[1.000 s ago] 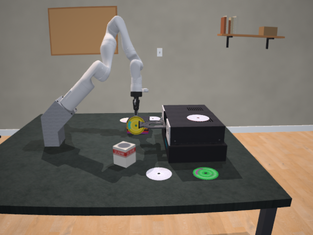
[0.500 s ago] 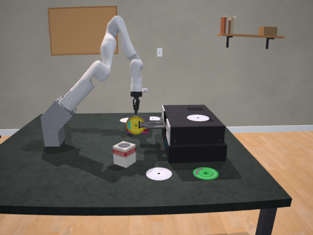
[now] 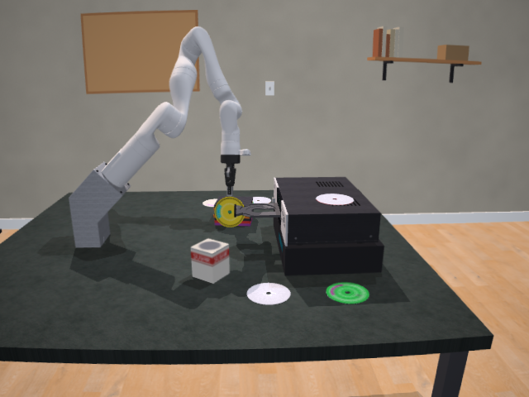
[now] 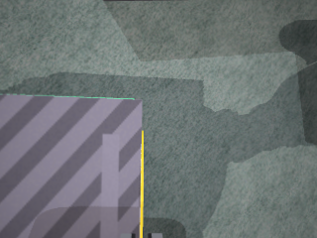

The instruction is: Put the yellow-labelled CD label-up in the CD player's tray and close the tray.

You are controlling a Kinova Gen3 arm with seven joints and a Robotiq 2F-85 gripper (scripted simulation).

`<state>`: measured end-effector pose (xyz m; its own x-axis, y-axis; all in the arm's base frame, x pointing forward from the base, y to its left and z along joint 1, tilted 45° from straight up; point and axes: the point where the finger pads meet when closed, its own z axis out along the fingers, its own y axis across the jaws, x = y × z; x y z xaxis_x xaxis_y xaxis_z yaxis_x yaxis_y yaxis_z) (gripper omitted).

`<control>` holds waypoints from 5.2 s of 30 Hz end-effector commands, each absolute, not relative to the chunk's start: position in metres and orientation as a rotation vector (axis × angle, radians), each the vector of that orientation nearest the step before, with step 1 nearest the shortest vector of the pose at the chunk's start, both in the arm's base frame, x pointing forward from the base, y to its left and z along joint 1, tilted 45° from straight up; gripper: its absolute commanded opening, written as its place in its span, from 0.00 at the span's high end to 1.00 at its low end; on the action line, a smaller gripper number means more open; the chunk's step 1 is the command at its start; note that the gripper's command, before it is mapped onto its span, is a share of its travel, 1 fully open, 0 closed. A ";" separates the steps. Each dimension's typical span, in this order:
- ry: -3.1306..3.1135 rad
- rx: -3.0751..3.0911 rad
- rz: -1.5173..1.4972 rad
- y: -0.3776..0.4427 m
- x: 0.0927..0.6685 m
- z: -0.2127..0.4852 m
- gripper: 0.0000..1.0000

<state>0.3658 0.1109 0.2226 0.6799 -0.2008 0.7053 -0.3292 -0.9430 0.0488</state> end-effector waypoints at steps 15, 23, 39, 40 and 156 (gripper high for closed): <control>-0.432 2.720 1.112 0.111 0.366 0.223 0.84; -0.432 2.720 1.112 0.111 0.366 0.223 0.84; -0.432 2.720 1.112 0.111 0.367 0.221 0.84; -0.432 2.720 1.112 0.110 0.368 0.220 0.84; -0.432 2.720 1.112 0.110 0.369 0.219 0.89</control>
<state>0.3691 0.1097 0.2191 0.6799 -0.2005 0.7053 -0.3289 -0.9431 0.0489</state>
